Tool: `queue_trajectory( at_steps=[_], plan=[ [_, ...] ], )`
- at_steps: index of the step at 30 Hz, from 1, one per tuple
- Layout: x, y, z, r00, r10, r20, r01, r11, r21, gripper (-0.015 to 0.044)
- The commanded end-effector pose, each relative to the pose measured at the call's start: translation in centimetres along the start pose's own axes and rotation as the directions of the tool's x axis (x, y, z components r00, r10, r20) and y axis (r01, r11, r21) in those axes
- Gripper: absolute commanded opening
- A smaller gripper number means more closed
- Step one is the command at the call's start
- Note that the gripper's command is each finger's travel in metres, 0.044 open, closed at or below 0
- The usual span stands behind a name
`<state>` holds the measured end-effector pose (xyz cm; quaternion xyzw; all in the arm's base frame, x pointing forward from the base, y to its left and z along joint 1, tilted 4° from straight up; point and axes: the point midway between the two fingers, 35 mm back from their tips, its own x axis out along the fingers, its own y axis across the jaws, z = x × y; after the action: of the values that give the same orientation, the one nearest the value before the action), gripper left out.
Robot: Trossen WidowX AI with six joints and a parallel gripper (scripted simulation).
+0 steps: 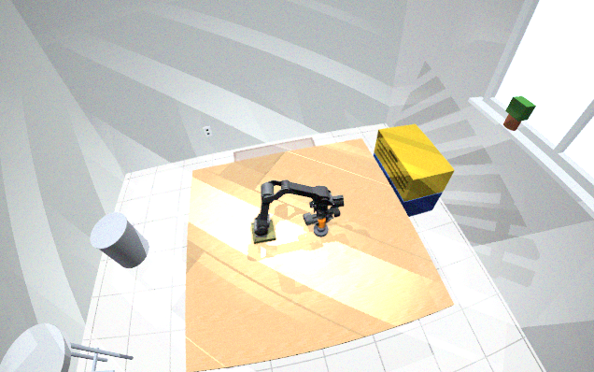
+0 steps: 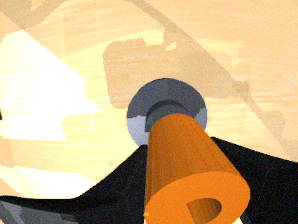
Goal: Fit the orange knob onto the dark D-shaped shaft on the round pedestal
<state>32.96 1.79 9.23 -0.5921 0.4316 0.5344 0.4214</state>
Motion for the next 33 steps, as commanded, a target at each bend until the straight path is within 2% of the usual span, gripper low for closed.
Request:
queue_trajectory(
  at_steps=[1, 7, 13, 33],
  plan=[
    [-0.25, -0.20, -0.01, 1.000, -0.006, 0.001, 0.006, 1.000, -0.006, 0.0000],
    [-0.51, -0.12, 0.00, 1.000, -0.006, 0.001, 0.006, 0.999, -0.032, 0.0000],
    [-0.64, 0.26, 0.06, 1.000, -0.006, 0.002, 0.006, 0.977, -0.214, 0.0000],
    [-0.31, 0.27, 0.07, 1.000, -0.006, 0.002, 0.006, 0.977, -0.214, 0.0000]
  ],
)
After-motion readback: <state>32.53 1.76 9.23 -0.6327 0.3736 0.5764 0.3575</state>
